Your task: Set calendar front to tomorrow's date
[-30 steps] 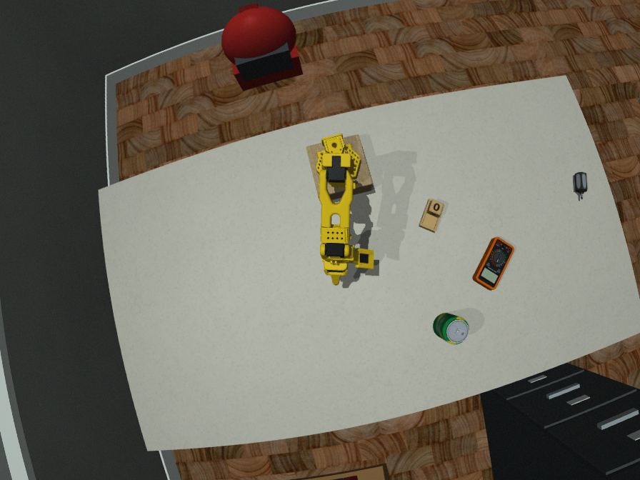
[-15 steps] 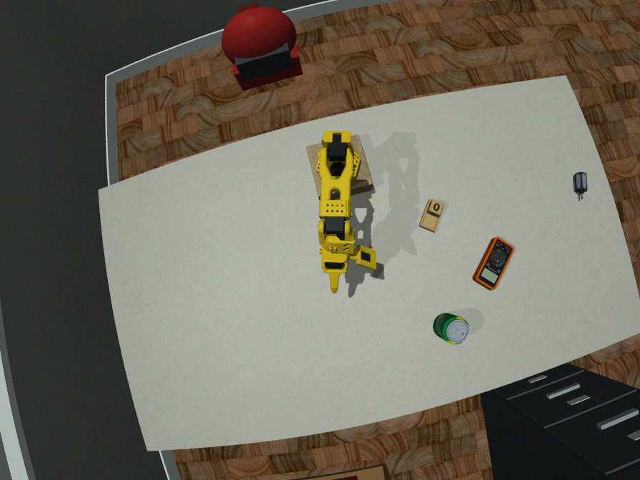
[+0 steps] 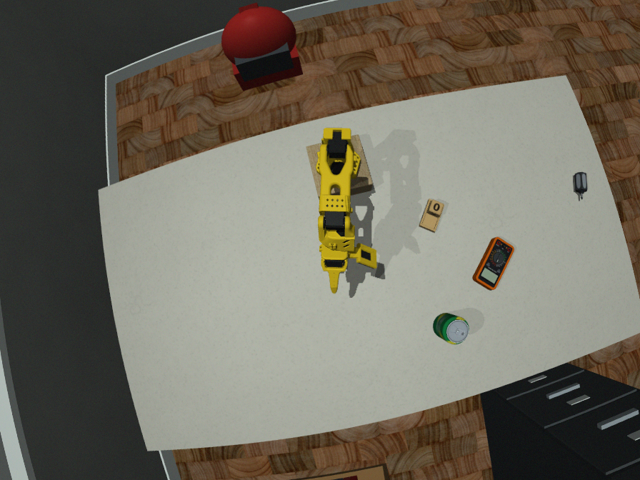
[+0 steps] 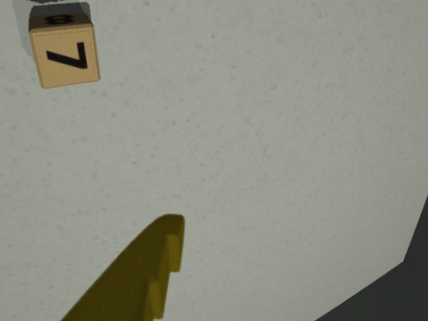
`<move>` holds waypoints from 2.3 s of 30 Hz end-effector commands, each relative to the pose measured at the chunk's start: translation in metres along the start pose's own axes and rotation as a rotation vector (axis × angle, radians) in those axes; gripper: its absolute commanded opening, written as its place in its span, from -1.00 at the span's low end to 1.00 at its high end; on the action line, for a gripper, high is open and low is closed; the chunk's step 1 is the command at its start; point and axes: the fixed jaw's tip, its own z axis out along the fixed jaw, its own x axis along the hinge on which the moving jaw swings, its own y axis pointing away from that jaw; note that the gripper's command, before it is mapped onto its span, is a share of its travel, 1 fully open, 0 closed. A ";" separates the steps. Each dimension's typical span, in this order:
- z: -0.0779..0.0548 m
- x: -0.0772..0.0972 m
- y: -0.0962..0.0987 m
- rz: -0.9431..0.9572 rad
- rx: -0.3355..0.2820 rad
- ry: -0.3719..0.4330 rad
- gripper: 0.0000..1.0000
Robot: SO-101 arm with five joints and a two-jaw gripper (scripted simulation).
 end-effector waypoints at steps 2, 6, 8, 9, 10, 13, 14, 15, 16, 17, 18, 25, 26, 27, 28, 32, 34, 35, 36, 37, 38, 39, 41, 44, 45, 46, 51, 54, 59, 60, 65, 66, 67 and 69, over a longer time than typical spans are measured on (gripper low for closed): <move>-0.004 0.002 -0.003 0.033 0.017 0.003 -0.30; -0.004 0.001 -0.003 0.079 0.017 0.001 -0.30; -0.004 0.001 -0.003 0.094 0.017 0.001 -0.30; -0.004 0.001 -0.003 0.094 0.017 0.001 -0.30; -0.004 0.000 -0.003 0.112 0.017 0.001 -0.30; -0.003 -0.001 -0.004 0.173 0.017 -0.001 -0.30; -0.003 -0.001 -0.004 0.196 0.017 -0.002 -0.30; -0.002 -0.001 -0.005 0.222 0.017 -0.002 -0.30; -0.002 -0.002 -0.005 0.248 0.017 -0.003 -0.30; -0.002 -0.002 -0.005 0.276 0.017 -0.004 -0.30; -0.002 -0.003 -0.005 0.306 0.017 -0.005 -0.30; 0.001 -0.006 -0.008 0.508 0.016 -0.010 -0.30; 0.001 -0.006 -0.008 0.508 0.016 -0.010 -0.30; 0.001 -0.007 -0.008 0.546 0.015 -0.011 -0.30; 0.001 -0.008 -0.009 0.583 0.015 -0.012 -0.30; 0.003 -0.010 -0.011 0.740 0.013 -0.016 -0.30; 0.004 -0.011 -0.012 0.820 0.012 -0.018 -0.30; 0.004 -0.012 -0.012 0.859 0.011 -0.019 -0.30; 0.005 -0.013 -0.013 0.899 0.011 -0.020 -0.30; 0.005 -0.013 -0.014 0.938 0.010 -0.021 -0.30; 0.006 -0.014 -0.014 0.977 0.009 -0.022 -0.30; 0.006 -0.014 -0.015 1.016 0.009 -0.023 -0.30; 0.007 -0.015 -0.016 1.091 0.007 -0.024 -0.30; 0.007 -0.016 -0.016 1.127 0.006 -0.025 -0.30; 0.008 -0.016 -0.017 1.163 0.005 -0.026 -0.30; 0.008 -0.017 -0.017 1.197 0.005 -0.027 -0.30; 0.010 -0.019 -0.020 1.351 0.001 -0.030 -0.30; 0.010 -0.020 -0.021 1.426 -0.001 -0.031 -0.30; 0.011 -0.021 -0.022 1.505 -0.004 -0.033 -0.30; 0.011 -0.021 -0.022 1.505 -0.004 -0.033 -0.30; 0.012 -0.021 -0.023 1.567 -0.006 -0.034 -0.30; 0.012 -0.021 -0.023 1.574 -0.006 -0.034 -0.30; 0.012 -0.021 -0.023 1.581 -0.006 -0.034 -0.30; 0.012 -0.022 -0.023 1.590 -0.006 -0.034 -0.30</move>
